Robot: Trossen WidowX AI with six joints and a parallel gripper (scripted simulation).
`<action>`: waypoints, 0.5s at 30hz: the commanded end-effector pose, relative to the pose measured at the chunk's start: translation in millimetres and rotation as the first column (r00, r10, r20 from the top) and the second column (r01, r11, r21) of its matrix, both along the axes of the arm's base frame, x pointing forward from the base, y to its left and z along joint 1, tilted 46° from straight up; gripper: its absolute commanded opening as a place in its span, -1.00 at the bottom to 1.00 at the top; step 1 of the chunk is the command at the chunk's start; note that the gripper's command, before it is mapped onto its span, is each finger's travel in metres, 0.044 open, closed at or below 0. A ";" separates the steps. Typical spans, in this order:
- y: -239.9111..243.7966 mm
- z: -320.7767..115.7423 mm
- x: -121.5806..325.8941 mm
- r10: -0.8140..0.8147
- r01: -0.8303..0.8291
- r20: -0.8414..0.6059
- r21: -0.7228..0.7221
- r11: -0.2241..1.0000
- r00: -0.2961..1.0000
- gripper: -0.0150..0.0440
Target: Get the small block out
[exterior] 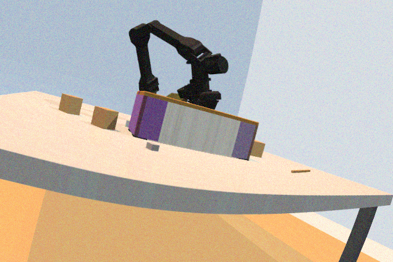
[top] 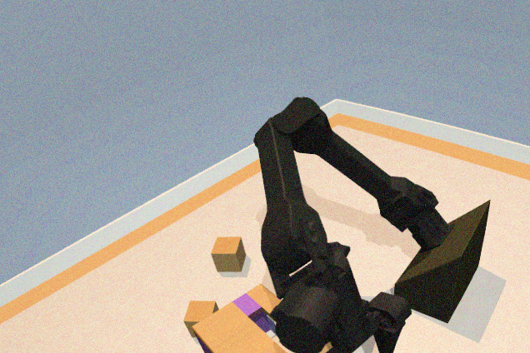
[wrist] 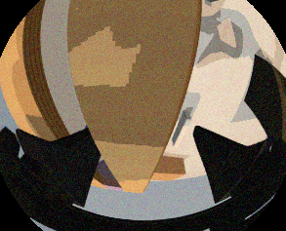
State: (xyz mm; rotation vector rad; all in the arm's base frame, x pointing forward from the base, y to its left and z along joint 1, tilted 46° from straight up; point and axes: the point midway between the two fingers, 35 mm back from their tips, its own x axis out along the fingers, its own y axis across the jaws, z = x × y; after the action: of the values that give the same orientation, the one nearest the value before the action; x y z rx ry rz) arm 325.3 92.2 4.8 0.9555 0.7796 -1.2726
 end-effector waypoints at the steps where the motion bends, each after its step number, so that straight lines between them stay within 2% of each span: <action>1: 7.7 -10.2 1.5 -0.007 0.007 -0.004 0.005 1.000 1.000 0.86; 15: 29.5 -31.2 4.2 -0.007 0.007 -0.004 0.007 1.000 1.000 0.86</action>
State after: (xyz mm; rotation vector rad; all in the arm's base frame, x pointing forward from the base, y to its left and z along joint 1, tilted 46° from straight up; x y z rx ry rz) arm 328.4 115.7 -17.4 0.9579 0.7804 -1.2711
